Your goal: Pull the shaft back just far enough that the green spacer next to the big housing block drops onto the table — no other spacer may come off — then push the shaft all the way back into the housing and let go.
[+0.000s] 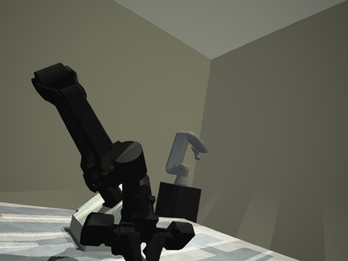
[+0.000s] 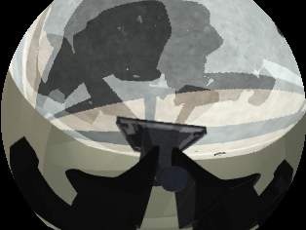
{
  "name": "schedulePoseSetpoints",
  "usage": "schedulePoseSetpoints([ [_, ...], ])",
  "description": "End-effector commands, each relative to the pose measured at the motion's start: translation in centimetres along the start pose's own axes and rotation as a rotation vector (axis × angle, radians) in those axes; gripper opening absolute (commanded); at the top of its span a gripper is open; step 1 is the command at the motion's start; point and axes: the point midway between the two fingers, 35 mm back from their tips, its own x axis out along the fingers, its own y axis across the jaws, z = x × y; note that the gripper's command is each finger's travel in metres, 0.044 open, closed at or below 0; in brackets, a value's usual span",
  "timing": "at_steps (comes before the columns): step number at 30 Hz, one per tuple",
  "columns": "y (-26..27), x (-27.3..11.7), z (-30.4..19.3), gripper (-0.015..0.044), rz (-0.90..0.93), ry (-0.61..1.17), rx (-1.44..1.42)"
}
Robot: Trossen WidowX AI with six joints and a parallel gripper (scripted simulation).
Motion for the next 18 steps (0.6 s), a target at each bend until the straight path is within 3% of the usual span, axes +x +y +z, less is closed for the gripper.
schedulePoseSetpoints([
  [1,0.00,-0.09,0.05,0.0000,0.000,0.001,0.004],
  [18,0.00,-0.20,0.17,0.0000,0.000,0.001,0.004],
])
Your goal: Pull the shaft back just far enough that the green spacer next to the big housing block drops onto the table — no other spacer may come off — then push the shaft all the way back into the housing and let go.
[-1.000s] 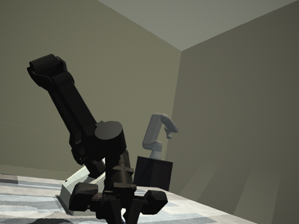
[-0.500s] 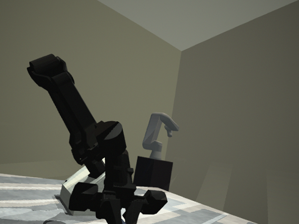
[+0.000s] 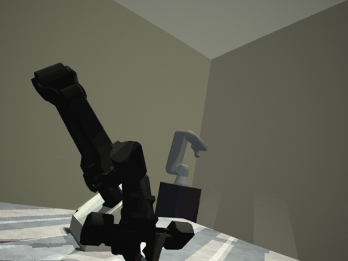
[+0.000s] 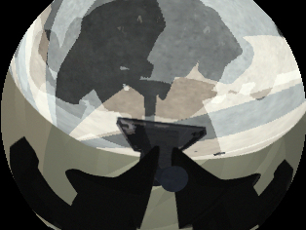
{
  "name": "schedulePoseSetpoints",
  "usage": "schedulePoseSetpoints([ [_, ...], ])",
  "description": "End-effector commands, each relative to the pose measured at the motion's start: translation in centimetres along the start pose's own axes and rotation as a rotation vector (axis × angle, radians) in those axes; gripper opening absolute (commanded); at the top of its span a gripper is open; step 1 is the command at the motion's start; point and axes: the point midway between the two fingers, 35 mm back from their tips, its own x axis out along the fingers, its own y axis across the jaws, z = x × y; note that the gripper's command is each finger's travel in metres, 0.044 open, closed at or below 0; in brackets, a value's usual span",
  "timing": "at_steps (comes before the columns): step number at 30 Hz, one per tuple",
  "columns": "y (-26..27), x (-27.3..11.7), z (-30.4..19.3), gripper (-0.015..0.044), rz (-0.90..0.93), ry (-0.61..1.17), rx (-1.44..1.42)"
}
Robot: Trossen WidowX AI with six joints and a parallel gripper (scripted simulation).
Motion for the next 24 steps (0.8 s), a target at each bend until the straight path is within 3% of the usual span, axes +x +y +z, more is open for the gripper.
schedulePoseSetpoints([
  [1,0.00,-0.09,0.05,0.0000,0.000,0.001,0.004],
  [24,0.00,-0.24,0.21,0.0000,0.000,0.001,0.004],
])
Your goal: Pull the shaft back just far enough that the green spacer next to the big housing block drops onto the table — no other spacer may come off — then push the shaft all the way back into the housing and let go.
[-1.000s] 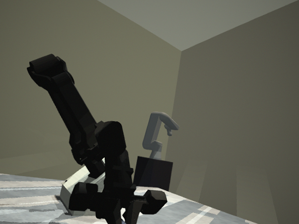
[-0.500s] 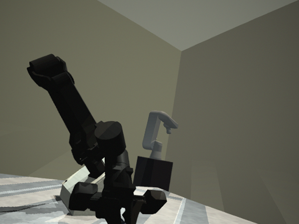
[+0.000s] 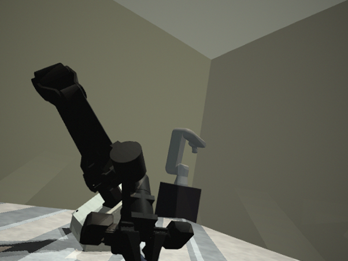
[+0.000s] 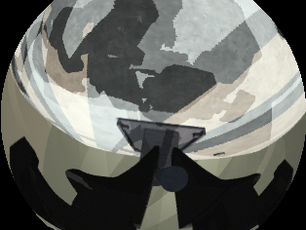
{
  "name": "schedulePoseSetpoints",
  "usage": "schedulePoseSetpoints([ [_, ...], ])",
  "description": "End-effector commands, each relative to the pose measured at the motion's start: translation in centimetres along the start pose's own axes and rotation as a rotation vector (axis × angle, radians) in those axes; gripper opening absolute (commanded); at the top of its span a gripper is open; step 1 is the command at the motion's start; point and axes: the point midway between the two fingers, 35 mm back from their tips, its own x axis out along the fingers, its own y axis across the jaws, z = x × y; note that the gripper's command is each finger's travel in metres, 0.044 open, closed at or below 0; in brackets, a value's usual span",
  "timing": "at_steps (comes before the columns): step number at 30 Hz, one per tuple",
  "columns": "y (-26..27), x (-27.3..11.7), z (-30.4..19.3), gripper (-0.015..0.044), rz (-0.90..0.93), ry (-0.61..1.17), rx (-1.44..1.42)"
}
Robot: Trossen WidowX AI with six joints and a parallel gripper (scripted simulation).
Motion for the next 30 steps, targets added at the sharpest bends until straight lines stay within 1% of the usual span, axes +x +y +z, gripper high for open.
schedulePoseSetpoints([
  [1,0.00,-0.09,0.05,0.0000,0.000,0.001,0.004],
  [30,0.00,-0.28,0.25,0.0000,0.000,0.001,0.004],
])
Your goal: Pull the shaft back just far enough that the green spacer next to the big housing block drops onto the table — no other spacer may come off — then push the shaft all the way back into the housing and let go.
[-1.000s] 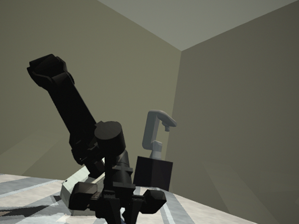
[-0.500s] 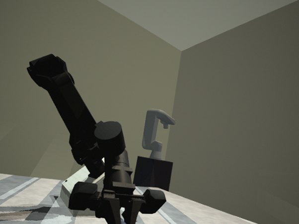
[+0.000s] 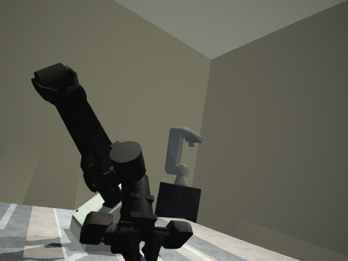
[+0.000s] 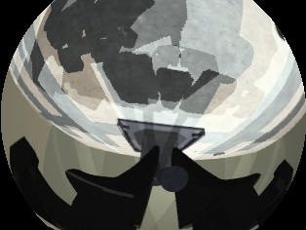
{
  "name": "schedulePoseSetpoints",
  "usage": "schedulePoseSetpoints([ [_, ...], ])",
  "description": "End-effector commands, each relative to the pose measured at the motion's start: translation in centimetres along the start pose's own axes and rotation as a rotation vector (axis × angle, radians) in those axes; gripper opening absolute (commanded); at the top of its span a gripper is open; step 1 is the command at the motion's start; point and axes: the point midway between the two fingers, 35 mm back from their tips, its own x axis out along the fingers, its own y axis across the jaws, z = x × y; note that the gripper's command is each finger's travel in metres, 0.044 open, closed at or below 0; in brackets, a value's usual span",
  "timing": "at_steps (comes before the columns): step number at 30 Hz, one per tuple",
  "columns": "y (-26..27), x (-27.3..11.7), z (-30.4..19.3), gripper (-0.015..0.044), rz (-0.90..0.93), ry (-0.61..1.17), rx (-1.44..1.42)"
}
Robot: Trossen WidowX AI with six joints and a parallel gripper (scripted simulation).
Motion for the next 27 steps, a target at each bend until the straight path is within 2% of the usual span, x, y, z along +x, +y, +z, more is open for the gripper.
schedulePoseSetpoints([
  [1,0.00,-0.09,0.05,0.0000,0.000,0.001,0.004],
  [27,0.00,-0.26,0.23,0.0000,0.000,0.001,0.004],
])
